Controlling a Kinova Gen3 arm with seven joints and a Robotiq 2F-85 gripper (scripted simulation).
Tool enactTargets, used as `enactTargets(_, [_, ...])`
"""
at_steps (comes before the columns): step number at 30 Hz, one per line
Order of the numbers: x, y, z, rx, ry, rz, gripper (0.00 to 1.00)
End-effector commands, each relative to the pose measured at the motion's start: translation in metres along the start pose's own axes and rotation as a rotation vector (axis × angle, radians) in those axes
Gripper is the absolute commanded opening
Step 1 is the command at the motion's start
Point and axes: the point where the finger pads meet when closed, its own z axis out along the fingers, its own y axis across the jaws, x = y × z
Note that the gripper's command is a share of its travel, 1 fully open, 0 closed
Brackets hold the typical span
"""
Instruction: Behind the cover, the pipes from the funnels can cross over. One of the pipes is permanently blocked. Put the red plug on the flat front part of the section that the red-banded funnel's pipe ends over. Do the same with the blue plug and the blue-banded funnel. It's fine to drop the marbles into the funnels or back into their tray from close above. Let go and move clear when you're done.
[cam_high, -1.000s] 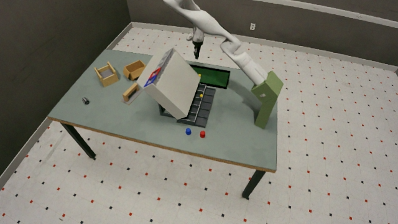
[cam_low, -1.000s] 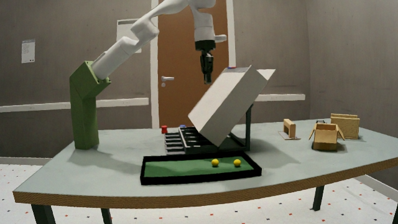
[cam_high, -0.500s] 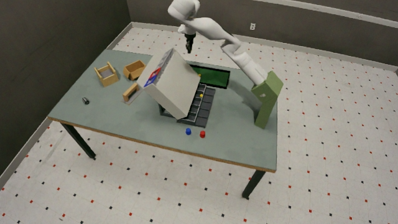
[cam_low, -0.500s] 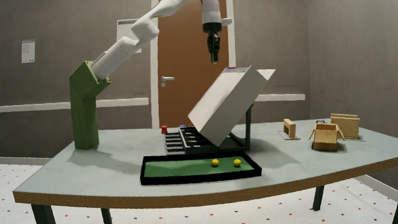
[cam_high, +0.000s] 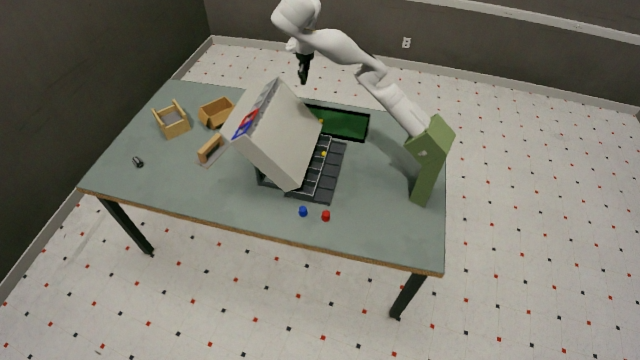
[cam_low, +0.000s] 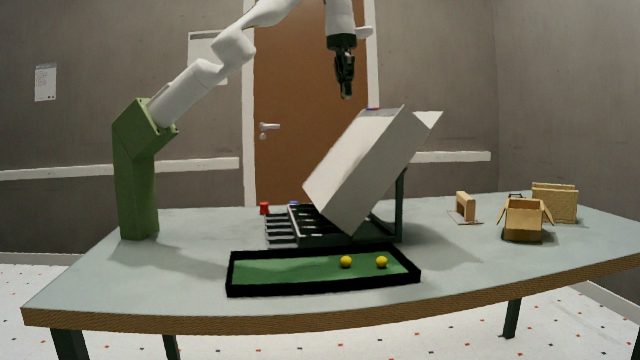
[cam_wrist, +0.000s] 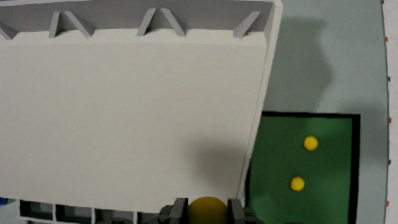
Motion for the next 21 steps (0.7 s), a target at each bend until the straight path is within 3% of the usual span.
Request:
enactTargets(1, [0.07, 0.001, 0.003, 0.0, 0.001, 0.0, 0.0])
enactTargets(5, [0.084, 0.001, 0.004, 0.0, 0.001, 0.0, 0.0])
enactTargets(11, [0.147, 0.002, 0.007, 0.0, 0.001, 0.0, 0.0])
enactTargets(17, [0.15, 0.002, 0.008, 0.0, 0.001, 0.0, 0.0])
enactTargets(18, [0.169, 0.002, 0.009, 0.02, -0.05, 0.014, 0.0])
enactTargets(21, [0.169, 0.002, 0.009, 0.02, -0.05, 0.014, 0.0])
